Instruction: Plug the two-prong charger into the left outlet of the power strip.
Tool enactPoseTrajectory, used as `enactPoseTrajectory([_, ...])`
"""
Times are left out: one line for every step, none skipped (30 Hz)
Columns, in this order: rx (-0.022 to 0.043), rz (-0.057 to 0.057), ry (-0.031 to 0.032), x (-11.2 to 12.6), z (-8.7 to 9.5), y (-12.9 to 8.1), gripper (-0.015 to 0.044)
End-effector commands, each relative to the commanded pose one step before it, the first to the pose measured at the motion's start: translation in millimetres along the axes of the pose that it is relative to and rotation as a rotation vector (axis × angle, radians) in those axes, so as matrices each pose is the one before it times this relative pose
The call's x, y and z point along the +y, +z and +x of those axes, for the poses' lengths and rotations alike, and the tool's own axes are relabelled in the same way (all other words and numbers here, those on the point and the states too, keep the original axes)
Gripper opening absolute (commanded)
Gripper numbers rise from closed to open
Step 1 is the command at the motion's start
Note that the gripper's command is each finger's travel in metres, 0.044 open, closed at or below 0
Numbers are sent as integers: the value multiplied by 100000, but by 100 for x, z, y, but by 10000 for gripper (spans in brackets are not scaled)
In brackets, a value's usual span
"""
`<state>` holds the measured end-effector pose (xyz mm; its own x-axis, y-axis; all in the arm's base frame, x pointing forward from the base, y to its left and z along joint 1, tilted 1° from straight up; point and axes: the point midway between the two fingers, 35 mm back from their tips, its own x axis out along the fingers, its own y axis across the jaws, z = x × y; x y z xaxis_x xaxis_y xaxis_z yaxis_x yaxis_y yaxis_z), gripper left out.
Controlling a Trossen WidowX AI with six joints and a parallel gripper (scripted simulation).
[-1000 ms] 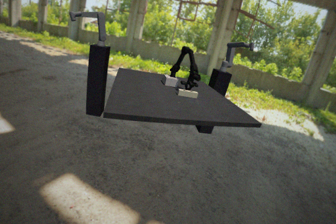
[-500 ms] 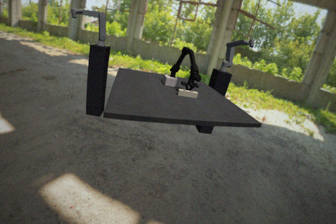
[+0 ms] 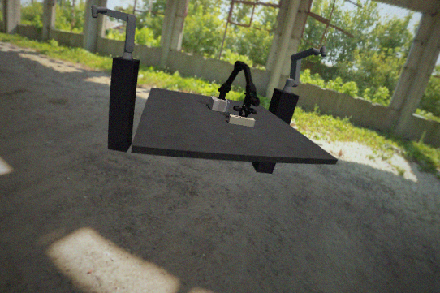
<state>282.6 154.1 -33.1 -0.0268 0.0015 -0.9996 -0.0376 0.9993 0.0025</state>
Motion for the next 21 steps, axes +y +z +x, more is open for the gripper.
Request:
enactPoseTrajectory([-87,896,485,147,-101,262,0])
enactPoseTrajectory([0,0,1,10,-3,0,0])
enactPoseTrajectory([0,0,1,15,-7,1,0])
enactPoseTrajectory([0,0,1,15,-9,1,0])
enactPoseTrajectory([0,0,1,8,-5,1,0])
enactPoseTrajectory([0,0,0,0,0,0,0])
enactPoseTrajectory([0,0,0,0,0,0,0])
enactPoseTrajectory([0,0,0,0,0,0,0])
enactPoseTrajectory([1,0,0,2,9,-5,0])
enactPoseTrajectory([0,0,0,0,0,0,0])
enactPoseTrajectory([0,0,0,0,0,0,0])
enactPoseTrajectory([0,0,0,0,0,6,0])
enactPoseTrajectory([-1,0,0,0,-1,12,0])
enactPoseTrajectory([-1,0,0,0,-1,16,0])
enactPoseTrajectory([-2,0,0,0,-1,21,0])
enactPoseTrajectory([-2,0,0,1,-1,24,0])
enactPoseTrajectory([-2,0,0,1,-2,28,0])
enactPoseTrajectory([-2,0,0,2,-2,29,0])
enactPoseTrajectory([-3,0,0,2,-3,33,0])
enactPoseTrajectory([-2,0,0,3,-4,31,0])
enactPoseTrajectory([-3,0,0,5,-6,35,0])
